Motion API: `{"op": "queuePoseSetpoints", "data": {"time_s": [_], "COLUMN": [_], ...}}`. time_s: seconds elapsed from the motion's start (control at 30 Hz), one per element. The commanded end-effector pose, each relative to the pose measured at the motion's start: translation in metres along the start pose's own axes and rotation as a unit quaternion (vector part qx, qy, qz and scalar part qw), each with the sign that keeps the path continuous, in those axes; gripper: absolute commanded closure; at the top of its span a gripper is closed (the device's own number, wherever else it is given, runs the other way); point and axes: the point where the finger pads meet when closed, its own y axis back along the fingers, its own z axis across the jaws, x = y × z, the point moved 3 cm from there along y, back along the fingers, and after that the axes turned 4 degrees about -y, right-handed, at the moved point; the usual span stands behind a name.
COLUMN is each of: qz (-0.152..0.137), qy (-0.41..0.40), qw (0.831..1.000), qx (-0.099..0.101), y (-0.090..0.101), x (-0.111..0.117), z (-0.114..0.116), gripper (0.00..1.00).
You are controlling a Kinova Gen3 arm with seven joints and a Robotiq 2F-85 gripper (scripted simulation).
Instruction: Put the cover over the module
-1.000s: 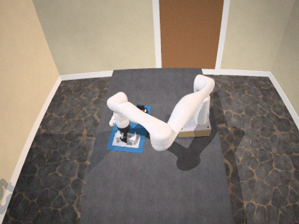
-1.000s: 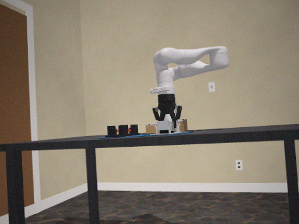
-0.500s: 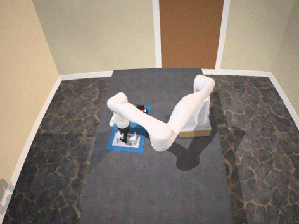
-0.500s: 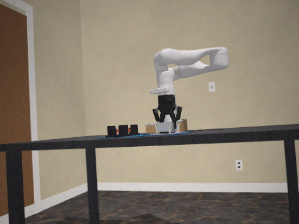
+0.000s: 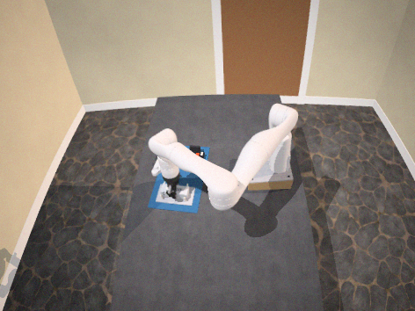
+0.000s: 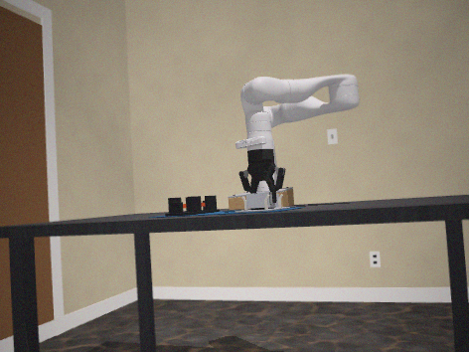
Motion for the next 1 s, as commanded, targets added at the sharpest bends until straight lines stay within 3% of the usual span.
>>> {"op": "queuePoseSetpoints", "data": {"time_s": [0.0, 0.97], "qz": [0.002, 0.002], "qy": [0.003, 0.003], "qw": [1.000, 1.000], "qx": [0.002, 0.002], "y": [-0.0018, -0.0021], "x": [0.0019, 0.0022], "z": [-0.0005, -0.0004], "gripper": [1.00, 1.00]}}
